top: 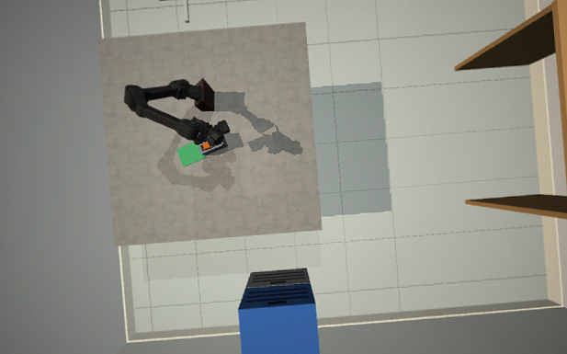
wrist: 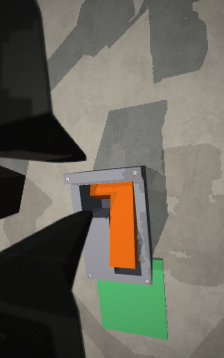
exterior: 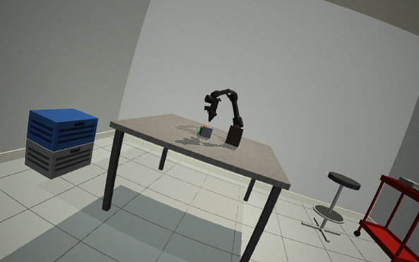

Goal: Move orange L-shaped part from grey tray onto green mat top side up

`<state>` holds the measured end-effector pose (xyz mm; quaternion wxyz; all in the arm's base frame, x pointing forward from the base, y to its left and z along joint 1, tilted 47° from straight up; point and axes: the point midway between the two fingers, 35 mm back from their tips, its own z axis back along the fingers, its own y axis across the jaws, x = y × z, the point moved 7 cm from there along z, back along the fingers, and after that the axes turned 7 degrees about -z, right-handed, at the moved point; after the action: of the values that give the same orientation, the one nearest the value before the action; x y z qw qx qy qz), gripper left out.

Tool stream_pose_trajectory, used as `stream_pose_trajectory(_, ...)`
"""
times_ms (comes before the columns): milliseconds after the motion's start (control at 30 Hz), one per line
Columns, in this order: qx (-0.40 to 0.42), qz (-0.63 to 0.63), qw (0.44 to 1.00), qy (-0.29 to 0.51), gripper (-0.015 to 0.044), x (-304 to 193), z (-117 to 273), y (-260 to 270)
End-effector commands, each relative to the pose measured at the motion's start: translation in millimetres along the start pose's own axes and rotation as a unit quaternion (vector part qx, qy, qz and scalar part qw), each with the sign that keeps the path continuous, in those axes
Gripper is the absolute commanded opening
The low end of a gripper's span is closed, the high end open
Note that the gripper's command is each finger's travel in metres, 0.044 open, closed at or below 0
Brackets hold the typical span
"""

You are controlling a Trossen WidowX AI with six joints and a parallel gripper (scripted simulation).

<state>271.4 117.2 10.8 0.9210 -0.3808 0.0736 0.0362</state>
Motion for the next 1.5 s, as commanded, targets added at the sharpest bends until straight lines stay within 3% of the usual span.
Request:
stream_pose_trajectory(0,0.000,0.001,1.000,-0.001,0.0180,0.3,0.0,0.1)
stream_pose_trajectory(1167,0.000,0.001,1.000,-0.001,0.0180,0.3,0.0,0.1)
stream_pose_trajectory(1467,-0.004,0.000,1.000,0.009,0.0180,-3.0,-74.3,-1.2)
